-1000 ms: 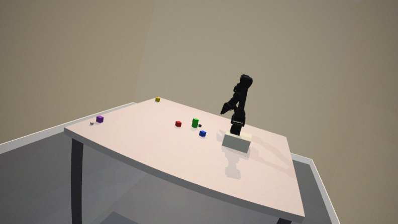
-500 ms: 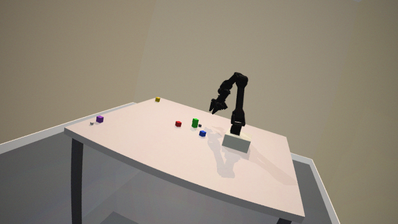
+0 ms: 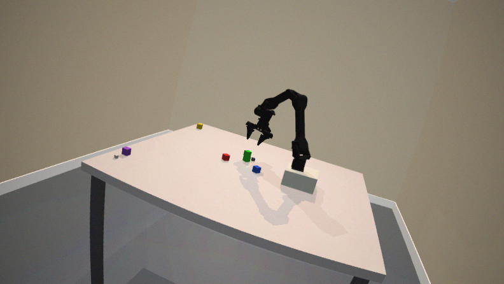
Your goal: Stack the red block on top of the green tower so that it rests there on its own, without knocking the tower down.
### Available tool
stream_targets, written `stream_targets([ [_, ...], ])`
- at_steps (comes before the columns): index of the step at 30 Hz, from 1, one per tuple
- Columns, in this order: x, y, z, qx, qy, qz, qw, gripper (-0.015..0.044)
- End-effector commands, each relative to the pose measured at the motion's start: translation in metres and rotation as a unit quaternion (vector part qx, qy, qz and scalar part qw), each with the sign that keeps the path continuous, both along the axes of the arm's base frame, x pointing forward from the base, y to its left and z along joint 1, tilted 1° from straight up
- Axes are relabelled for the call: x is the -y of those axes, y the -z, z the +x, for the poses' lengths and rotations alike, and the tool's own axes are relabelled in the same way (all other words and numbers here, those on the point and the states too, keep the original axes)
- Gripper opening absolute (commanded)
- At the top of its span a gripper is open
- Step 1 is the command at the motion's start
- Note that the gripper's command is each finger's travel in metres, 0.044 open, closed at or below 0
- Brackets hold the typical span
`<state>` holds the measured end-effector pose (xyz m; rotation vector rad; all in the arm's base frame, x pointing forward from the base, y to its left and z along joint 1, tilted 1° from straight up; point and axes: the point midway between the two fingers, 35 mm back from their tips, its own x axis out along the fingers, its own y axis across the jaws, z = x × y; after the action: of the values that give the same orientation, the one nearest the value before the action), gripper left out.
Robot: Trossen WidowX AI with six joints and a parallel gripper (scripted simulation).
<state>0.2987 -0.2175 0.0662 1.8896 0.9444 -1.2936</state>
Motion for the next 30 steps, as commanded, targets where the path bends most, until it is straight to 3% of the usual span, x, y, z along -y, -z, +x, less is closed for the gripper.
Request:
stream_targets([
  [1, -0.021, 0.000, 0.019, -0.003, -0.089, -0.030, 0.996, 0.0440],
  [12, -0.089, 0.002, 0.064, -0.012, -0.342, -0.108, 0.933, 0.0440],
  [24, -0.176, -0.001, 0.097, -0.017, -0.589, -0.176, 0.789, 0.0440],
  [30, -0.188, -0.002, 0.100, -0.017, -0.616, -0.183, 0.766, 0.0440],
])
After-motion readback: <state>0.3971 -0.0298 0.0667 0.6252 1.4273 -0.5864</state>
